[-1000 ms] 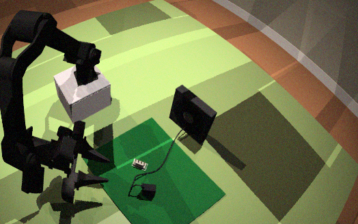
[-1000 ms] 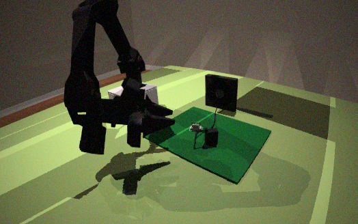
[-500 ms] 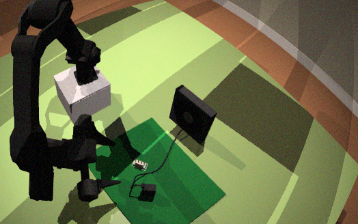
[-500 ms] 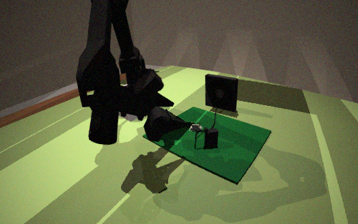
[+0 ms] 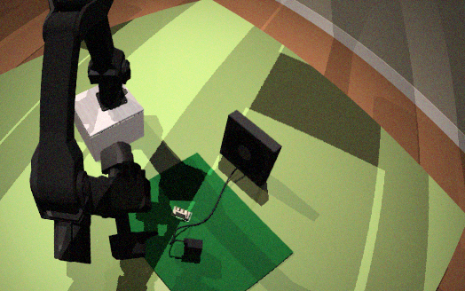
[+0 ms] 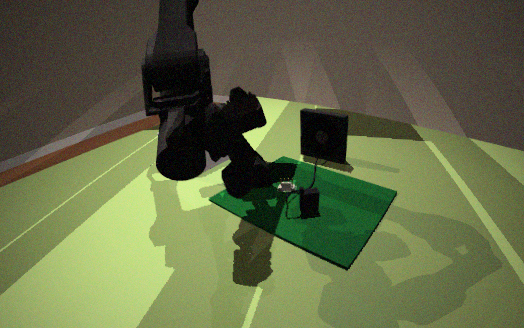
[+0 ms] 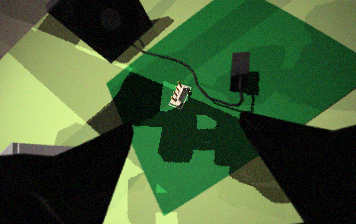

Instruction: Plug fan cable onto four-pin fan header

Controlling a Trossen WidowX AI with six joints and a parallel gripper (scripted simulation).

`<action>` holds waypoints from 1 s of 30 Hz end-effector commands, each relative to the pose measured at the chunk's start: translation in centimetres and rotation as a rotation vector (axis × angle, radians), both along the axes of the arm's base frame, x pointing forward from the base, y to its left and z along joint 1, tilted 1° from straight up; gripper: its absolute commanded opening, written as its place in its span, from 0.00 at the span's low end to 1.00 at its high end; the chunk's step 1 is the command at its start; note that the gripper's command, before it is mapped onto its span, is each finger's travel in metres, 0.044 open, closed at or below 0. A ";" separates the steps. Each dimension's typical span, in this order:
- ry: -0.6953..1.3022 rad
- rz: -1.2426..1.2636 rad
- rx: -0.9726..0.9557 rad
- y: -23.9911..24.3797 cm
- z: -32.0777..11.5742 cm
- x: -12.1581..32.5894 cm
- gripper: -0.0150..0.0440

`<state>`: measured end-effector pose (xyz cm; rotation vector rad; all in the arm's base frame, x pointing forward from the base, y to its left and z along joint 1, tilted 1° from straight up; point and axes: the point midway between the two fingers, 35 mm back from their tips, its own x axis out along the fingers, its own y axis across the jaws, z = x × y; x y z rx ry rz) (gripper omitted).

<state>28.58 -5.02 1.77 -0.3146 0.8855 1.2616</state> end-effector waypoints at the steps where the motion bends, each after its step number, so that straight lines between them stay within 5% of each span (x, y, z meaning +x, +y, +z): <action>1: 0.032 0.007 -0.077 -0.1 0.2 0.2 1.00; 30: 0.097 -0.162 -0.720 -0.9 5.4 2.6 1.00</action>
